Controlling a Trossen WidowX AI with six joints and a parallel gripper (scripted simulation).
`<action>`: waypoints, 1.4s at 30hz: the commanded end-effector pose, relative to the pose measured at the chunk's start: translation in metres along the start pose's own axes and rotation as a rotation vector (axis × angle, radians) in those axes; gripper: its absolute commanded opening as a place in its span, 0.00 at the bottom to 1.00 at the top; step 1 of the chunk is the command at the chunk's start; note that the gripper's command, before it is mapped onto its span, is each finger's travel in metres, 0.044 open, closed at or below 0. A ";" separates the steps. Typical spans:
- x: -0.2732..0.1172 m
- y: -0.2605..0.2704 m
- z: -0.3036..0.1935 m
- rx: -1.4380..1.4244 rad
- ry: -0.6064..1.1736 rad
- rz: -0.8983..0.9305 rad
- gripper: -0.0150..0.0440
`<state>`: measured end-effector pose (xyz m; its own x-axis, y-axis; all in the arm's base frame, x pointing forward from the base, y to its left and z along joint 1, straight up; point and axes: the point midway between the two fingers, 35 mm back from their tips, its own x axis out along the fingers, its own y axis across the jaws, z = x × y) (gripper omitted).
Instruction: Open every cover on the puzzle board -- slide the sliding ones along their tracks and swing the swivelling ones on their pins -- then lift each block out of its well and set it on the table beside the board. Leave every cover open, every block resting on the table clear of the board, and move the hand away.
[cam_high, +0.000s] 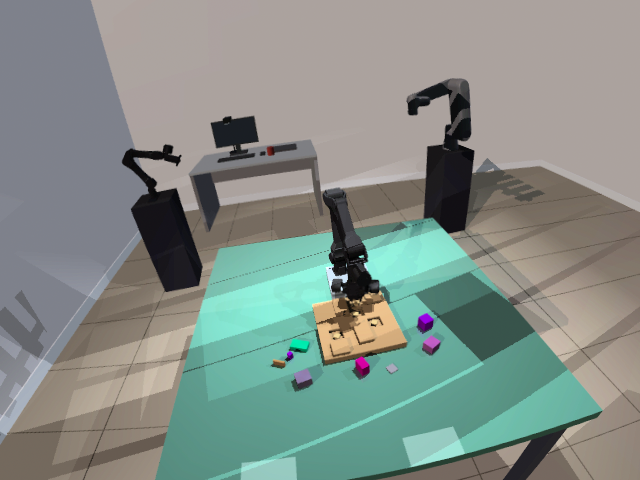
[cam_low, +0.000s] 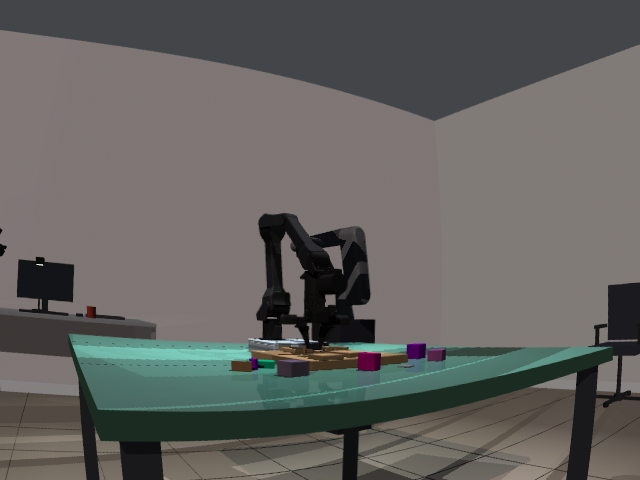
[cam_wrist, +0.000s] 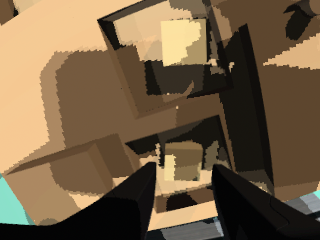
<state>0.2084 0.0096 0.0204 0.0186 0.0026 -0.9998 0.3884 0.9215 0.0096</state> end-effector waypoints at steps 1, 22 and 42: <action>0.002 0.000 0.000 -0.004 -0.001 0.000 0.50; 0.009 0.000 0.000 0.000 -0.001 0.001 0.40; -0.009 0.001 0.001 -0.002 -0.002 0.001 0.39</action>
<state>0.2090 0.0098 0.0252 0.0179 0.0026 -0.9998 0.3874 0.9219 0.0093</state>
